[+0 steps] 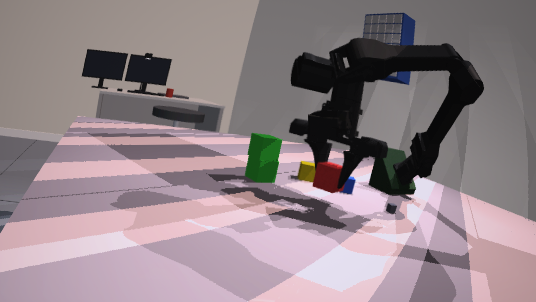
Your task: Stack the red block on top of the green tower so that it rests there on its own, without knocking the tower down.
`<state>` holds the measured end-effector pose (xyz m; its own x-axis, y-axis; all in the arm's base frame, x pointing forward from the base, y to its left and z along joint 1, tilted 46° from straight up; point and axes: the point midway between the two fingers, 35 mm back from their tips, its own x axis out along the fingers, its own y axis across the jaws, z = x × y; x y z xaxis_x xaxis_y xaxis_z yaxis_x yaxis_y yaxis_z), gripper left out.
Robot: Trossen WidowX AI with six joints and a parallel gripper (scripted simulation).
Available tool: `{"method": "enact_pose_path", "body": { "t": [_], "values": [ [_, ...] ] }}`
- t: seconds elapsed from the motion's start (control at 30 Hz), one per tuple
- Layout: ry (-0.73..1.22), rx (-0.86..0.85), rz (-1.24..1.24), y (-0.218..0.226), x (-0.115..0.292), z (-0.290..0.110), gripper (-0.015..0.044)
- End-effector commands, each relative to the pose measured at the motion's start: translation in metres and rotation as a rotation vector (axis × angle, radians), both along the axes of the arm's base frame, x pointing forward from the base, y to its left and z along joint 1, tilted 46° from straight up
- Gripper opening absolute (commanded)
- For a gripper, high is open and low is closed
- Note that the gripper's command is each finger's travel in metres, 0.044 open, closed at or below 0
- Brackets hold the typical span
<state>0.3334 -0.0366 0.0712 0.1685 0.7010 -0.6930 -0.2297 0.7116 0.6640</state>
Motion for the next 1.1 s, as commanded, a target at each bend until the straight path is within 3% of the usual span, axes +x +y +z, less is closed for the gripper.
{"method": "enact_pose_path", "body": {
  "t": [0.0,0.57,1.07],
  "values": [
    [-0.007,-0.009,0.001,-0.013,-0.002,0.013,0.0000],
    [-0.005,-0.011,0.001,-0.064,-0.015,0.063,0.0000],
    [-0.009,-0.016,-0.007,-0.092,0.005,0.045,0.0000]
  ]
}}
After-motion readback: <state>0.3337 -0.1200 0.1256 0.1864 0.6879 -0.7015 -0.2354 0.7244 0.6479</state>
